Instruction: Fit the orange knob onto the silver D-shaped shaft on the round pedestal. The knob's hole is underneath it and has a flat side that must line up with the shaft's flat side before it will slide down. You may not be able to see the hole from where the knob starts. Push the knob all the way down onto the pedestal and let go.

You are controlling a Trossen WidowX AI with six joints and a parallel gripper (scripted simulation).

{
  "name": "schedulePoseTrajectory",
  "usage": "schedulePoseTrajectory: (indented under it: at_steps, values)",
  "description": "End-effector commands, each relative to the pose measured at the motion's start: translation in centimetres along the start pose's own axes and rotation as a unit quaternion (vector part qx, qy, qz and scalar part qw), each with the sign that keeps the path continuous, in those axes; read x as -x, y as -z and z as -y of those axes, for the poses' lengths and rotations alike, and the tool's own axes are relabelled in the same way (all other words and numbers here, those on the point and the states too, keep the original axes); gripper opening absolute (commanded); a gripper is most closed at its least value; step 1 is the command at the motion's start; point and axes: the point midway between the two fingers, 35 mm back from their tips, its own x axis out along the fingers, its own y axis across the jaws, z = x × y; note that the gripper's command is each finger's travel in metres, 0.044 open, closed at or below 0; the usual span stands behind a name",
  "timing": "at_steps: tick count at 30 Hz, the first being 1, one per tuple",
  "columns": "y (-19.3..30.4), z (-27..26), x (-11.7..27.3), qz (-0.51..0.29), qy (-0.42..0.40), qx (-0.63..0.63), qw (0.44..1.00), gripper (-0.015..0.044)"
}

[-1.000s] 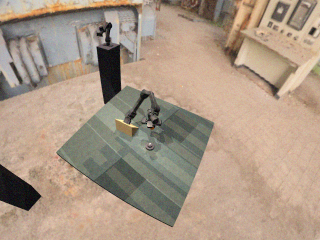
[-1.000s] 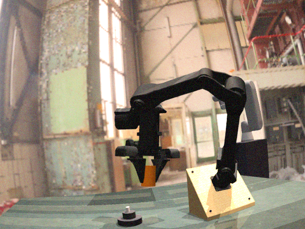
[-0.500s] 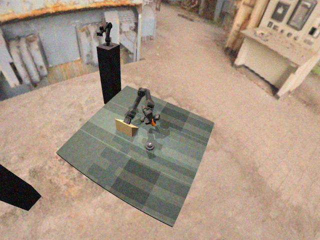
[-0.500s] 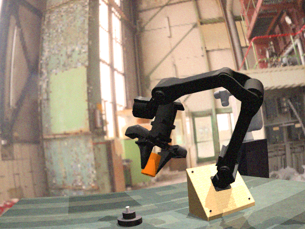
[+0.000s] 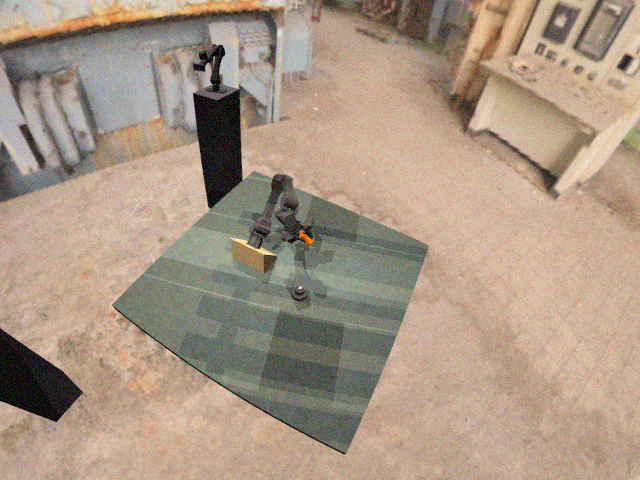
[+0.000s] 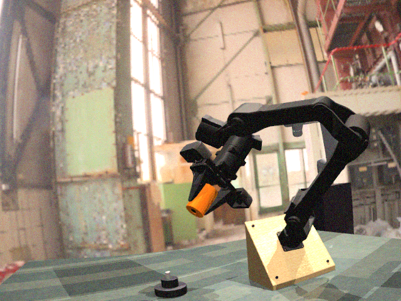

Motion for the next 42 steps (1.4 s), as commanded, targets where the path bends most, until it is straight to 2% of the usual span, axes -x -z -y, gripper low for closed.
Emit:
schedulePoseTrajectory:
  at_steps: [1, 6, 29, 42]
  values:
    - [0.67, -0.62, 0.74, -0.001, -0.045, 0.003, 0.999, 0.0]
    - [1.1, -0.97, 1.26, -0.003, -0.077, 0.003, 0.997, 0.0]
    - [0.94, -0.69, 1.18, -0.001, -0.128, 0.002, 0.992, 0.0]
    - [0.61, -0.65, 1.09, 0.002, -0.117, -0.002, 0.993, 0.0]
